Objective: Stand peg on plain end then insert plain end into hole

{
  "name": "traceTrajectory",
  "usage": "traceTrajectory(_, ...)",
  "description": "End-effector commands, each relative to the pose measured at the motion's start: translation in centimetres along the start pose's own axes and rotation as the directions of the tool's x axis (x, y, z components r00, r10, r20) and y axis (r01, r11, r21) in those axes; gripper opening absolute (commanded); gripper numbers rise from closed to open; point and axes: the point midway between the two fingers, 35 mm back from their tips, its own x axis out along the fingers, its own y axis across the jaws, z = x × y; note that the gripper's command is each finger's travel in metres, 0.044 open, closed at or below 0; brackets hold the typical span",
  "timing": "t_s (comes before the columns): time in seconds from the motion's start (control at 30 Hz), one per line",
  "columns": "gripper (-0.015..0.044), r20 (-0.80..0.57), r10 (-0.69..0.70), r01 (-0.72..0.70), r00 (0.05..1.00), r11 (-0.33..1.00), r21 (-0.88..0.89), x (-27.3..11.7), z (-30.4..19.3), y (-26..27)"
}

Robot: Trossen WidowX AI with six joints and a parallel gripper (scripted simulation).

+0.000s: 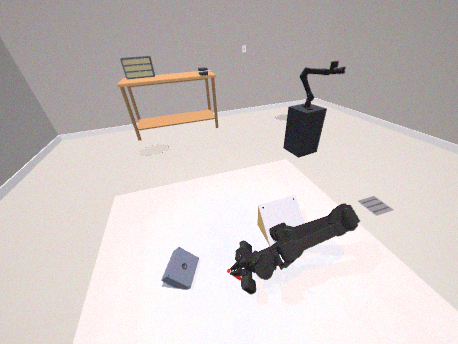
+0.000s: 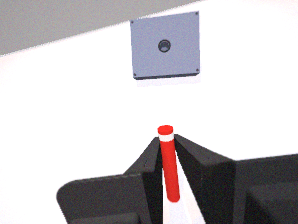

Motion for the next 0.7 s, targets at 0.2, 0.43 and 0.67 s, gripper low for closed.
traceTrajectory(0.2,0.0049,0.087,-0.004,0.003,0.996,1.000,0.005,-0.5,-0.4,-0.2)
traceTrajectory(0.43,0.0049,0.147,-0.004,0.003,0.989,1.000,0.006,-0.9,-0.7,-0.2)
traceTrajectory(0.67,0.0049,0.207,-0.004,0.003,0.978,1.000,0.007,-1.3,-1.0,-0.2)
